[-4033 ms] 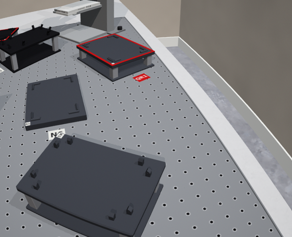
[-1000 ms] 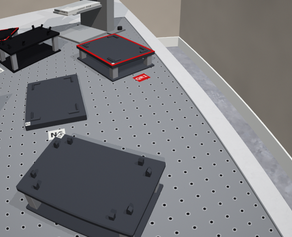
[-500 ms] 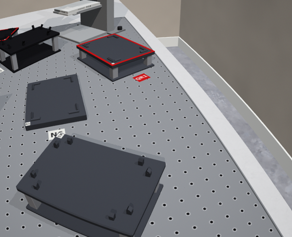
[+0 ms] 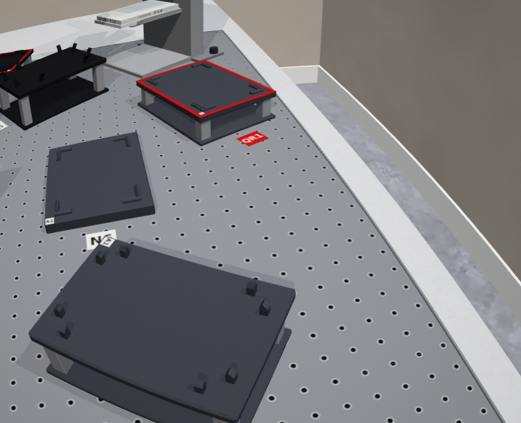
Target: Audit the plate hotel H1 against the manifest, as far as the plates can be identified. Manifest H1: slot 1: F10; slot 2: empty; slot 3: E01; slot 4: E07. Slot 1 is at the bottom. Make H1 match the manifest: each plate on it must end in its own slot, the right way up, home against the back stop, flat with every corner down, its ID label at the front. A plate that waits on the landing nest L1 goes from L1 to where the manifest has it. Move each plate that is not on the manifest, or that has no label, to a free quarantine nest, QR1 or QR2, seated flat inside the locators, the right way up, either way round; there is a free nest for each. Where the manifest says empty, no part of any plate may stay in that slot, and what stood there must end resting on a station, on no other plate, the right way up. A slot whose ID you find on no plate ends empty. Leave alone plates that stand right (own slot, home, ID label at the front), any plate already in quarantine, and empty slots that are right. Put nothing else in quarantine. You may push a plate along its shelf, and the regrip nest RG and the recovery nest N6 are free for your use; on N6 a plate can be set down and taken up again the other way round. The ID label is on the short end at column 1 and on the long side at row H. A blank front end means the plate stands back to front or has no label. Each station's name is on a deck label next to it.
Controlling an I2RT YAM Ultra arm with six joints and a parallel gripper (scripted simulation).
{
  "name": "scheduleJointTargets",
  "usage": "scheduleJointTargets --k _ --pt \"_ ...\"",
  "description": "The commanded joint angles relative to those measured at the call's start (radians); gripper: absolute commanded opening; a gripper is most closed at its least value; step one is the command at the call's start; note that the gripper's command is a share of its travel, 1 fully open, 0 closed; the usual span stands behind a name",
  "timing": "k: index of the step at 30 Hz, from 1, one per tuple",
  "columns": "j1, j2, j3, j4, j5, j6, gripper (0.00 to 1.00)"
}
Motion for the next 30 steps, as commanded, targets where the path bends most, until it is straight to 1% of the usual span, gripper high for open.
scheduleJointTargets --k 1,2,7,9,24,26,30 --pt "-0.009 -0.033 -0.005 -0.010 0.000 0.000 1.00" --pt "-0.010 -0.041 -0.009 -0.014 -0.002 0.000 1.00" --pt "0.030 -0.036 -0.032 0.014 0.038 0.001 1.00" --pt "0.030 -0.036 -0.032 0.014 0.038 0.001 1.00" --pt "0.145 -0.007 -0.098 0.110 0.153 0.002 1.00" --pt "0.145 -0.007 -0.098 0.110 0.153 0.002 1.00" --pt "0.174 0.004 -0.115 0.139 0.182 0.003 1.00"
